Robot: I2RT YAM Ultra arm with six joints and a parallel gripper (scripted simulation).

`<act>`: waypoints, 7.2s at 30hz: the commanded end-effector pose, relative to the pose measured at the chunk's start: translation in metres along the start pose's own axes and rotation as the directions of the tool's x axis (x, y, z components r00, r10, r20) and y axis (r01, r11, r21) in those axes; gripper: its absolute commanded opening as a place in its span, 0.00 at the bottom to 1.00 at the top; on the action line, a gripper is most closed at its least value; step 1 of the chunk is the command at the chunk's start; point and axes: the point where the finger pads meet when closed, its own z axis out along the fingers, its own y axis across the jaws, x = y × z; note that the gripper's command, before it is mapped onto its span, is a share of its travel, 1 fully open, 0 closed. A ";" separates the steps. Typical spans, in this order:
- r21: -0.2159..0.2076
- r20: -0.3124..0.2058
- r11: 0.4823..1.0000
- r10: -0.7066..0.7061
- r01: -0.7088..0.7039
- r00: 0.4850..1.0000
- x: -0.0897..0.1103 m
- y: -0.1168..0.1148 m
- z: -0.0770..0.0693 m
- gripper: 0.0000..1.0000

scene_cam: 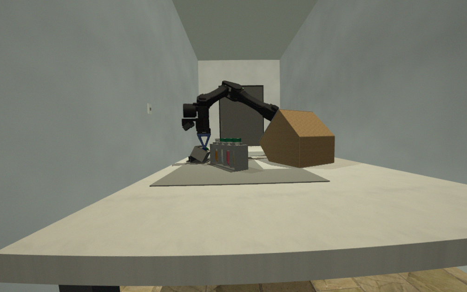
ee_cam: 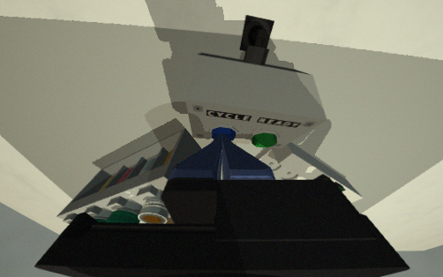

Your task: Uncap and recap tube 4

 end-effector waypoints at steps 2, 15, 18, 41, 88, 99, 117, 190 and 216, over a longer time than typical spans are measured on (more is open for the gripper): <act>-0.004 0.017 1.000 0.000 0.000 1.000 -0.004 0.002 -0.004 0.00; -0.004 0.017 1.000 0.000 0.000 1.000 -0.004 0.002 -0.004 0.00; -0.004 0.017 1.000 0.000 0.000 1.000 -0.004 0.002 -0.004 0.00; -0.004 0.017 1.000 0.000 0.000 1.000 -0.004 0.002 -0.002 0.00; -0.005 0.002 1.000 -0.021 0.021 1.000 0.003 0.009 0.006 0.00; -0.005 0.002 1.000 -0.021 0.021 1.000 0.003 0.009 0.006 0.00; -0.003 -0.005 1.000 -0.023 0.023 1.000 0.005 0.008 0.010 0.00; -0.002 -0.003 1.000 -0.024 0.024 1.000 0.005 0.008 0.011 0.00; -0.006 0.043 1.000 0.017 -0.017 0.999 -0.011 -0.003 -0.040 0.00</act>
